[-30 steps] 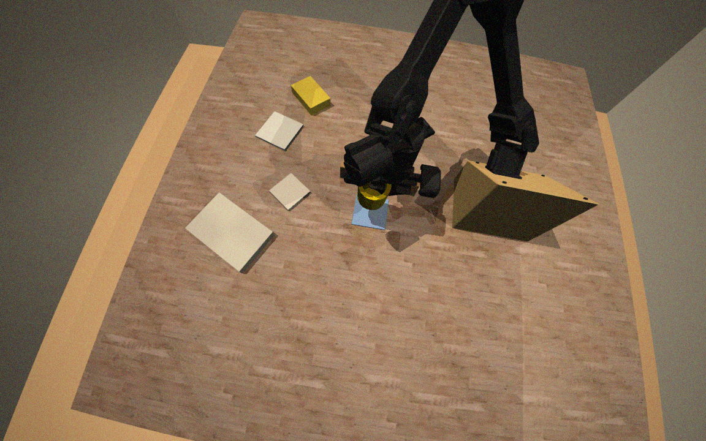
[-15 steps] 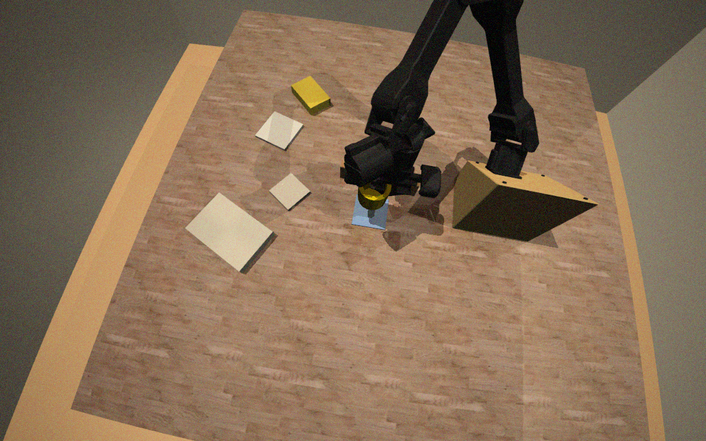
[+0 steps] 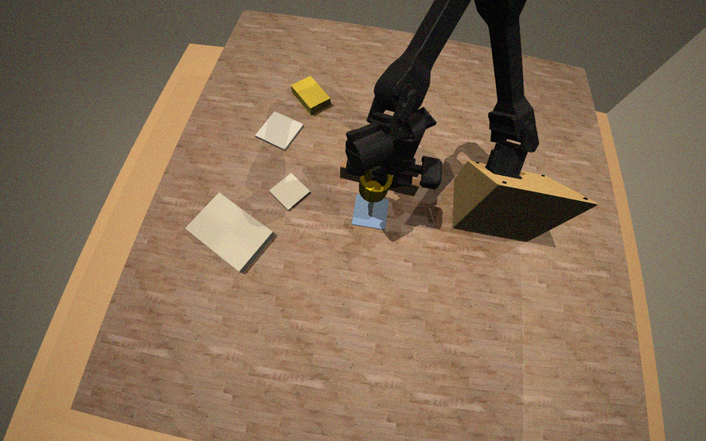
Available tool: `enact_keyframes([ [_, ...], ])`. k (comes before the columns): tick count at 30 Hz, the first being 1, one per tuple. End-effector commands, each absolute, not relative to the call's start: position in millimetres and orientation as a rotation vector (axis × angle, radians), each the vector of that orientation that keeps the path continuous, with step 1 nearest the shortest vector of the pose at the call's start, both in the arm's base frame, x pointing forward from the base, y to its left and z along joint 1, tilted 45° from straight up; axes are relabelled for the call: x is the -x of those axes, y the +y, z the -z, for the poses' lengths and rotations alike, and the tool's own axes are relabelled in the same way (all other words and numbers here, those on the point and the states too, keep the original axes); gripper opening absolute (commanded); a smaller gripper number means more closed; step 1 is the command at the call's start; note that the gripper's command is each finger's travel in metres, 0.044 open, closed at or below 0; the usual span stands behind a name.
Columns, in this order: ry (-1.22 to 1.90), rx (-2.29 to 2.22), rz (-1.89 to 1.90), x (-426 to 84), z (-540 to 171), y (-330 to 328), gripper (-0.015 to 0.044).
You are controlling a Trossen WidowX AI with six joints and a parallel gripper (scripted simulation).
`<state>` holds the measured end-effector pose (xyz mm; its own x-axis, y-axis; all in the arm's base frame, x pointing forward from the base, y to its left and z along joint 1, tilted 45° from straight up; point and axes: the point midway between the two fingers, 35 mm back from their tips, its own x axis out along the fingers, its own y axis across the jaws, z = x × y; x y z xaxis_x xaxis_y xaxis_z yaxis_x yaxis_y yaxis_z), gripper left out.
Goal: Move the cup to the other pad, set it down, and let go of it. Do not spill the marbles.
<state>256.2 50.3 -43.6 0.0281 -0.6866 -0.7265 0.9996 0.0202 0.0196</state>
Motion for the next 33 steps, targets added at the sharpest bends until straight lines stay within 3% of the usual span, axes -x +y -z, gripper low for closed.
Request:
enact_keyframes([
  [1,0.624,-0.628,1.454,-254.0,37.8,42.4,0.0],
  [33,0.623,-0.626,1.458,-248.9,-7.4,1.1,0.0],
])
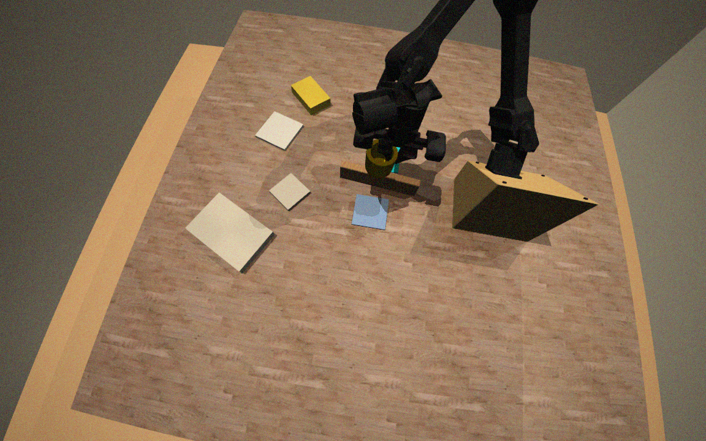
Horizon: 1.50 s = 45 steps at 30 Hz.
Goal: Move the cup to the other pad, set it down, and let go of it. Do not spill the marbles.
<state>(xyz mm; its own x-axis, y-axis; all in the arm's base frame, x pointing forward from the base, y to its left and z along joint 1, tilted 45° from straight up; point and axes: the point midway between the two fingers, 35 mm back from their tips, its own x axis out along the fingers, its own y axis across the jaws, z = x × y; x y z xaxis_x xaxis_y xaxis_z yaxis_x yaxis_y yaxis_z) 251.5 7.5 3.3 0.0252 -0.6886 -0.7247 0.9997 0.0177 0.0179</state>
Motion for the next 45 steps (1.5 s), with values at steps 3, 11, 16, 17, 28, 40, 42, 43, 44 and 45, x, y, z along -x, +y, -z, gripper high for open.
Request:
enact_keyframes([
  [3,0.623,-0.626,1.458,-248.3,-11.5,-2.9,0.0],
  [11,0.623,-0.625,1.458,-246.5,-22.4,-13.6,0.0],
  [16,0.623,-0.625,1.458,-245.2,-29.2,-20.4,0.0],
  [17,0.623,-0.625,1.458,-244.9,-30.5,-21.8,0.0],
  [28,0.622,-0.624,1.459,-241.3,-44.8,-37.0,0.0],
  [40,0.621,-0.622,1.459,-235.8,-59.5,-53.9,0.0],
  [42,0.621,-0.622,1.459,-234.7,-61.8,-56.6,0.0],
  [43,0.621,-0.622,1.46,-234.1,-63.0,-58.0,0.0],
  [44,0.621,-0.622,1.46,-233.7,-63.9,-59.1,0.0],
  [45,0.621,-0.622,1.46,-233.7,-63.8,-59.2,0.0],
])
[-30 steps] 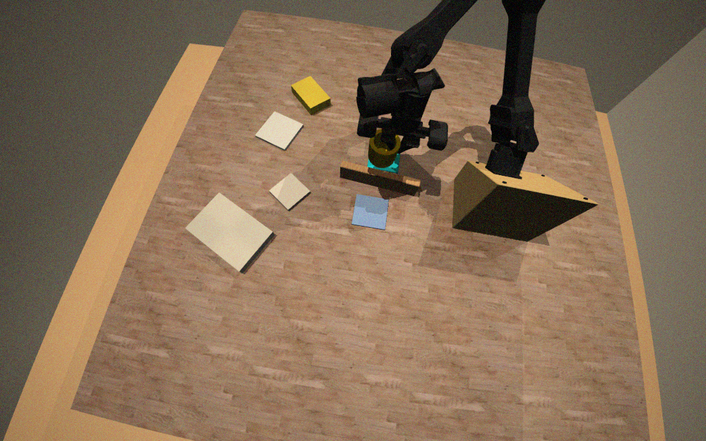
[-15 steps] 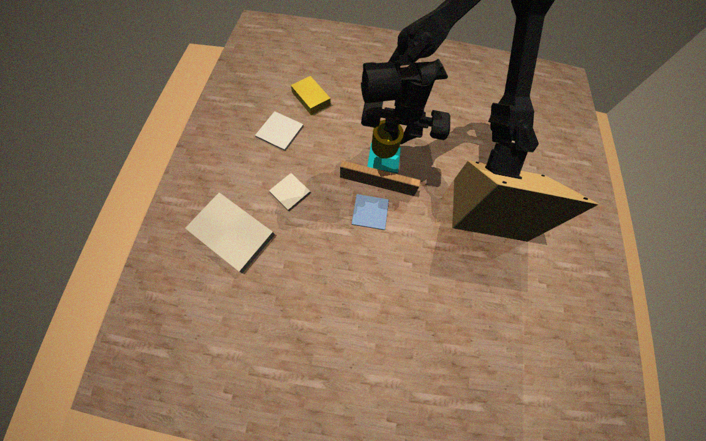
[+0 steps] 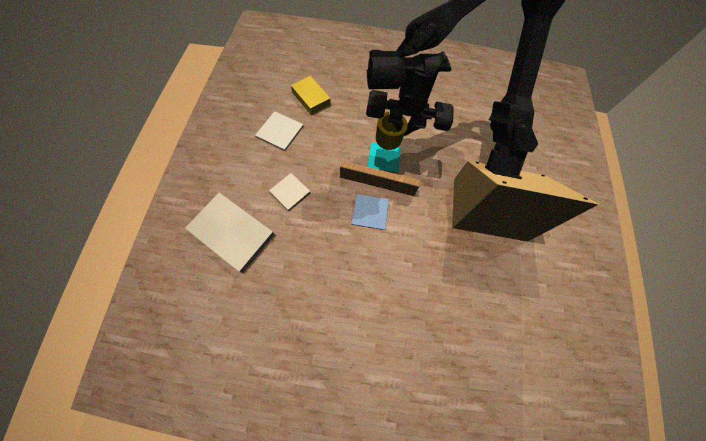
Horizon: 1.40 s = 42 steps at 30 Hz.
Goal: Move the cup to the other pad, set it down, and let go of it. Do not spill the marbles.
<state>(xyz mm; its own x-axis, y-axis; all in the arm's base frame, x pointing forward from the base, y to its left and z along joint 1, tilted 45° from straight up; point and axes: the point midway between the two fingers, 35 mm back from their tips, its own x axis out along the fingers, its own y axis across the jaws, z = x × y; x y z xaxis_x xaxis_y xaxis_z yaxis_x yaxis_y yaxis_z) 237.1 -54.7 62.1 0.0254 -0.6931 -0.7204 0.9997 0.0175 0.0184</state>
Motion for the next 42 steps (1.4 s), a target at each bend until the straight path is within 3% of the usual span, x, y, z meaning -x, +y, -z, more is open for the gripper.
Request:
enact_keyframes([
  [1,0.621,-0.622,1.46,-233.8,-63.4,-59.5,0.0],
  [42,0.62,-0.622,1.459,-236.6,-27.5,-94.5,0.0],
])
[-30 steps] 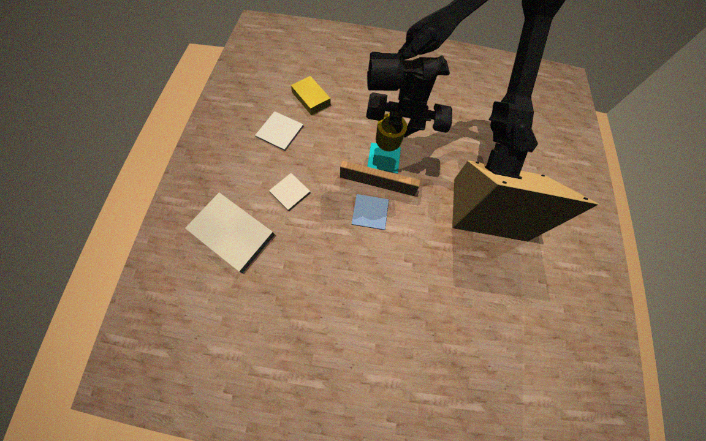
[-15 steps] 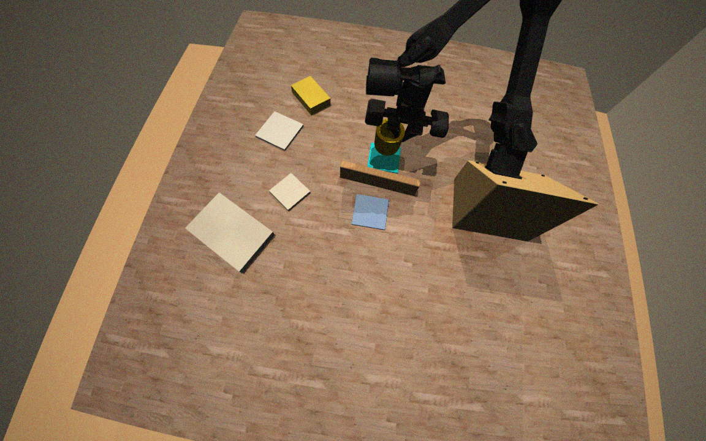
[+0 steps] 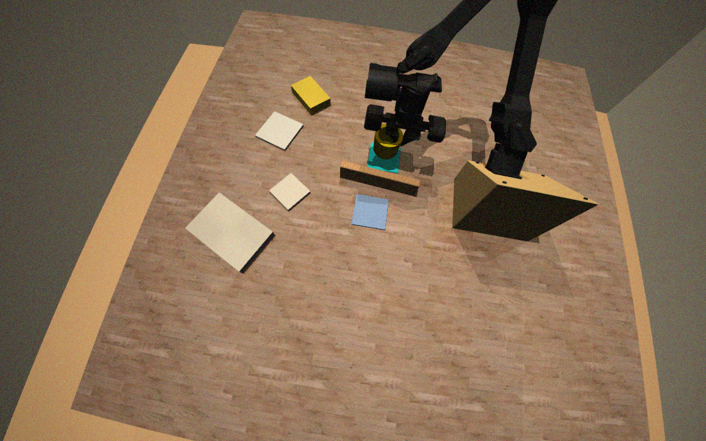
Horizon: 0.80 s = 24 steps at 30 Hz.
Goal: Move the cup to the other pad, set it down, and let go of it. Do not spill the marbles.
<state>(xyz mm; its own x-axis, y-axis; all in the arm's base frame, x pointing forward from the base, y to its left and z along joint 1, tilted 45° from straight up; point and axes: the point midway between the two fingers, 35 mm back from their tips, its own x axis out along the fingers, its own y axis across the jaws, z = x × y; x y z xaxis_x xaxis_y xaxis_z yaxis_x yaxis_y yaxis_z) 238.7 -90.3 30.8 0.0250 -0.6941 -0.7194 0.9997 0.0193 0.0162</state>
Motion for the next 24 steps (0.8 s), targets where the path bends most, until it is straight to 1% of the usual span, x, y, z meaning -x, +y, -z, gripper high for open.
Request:
enact_keyframes([
  [1,0.62,-0.622,1.459,-236.6,-26.6,-95.4,0.0],
  [24,0.618,-0.619,1.461,-234.4,-8.5,-115.9,0.0],
])
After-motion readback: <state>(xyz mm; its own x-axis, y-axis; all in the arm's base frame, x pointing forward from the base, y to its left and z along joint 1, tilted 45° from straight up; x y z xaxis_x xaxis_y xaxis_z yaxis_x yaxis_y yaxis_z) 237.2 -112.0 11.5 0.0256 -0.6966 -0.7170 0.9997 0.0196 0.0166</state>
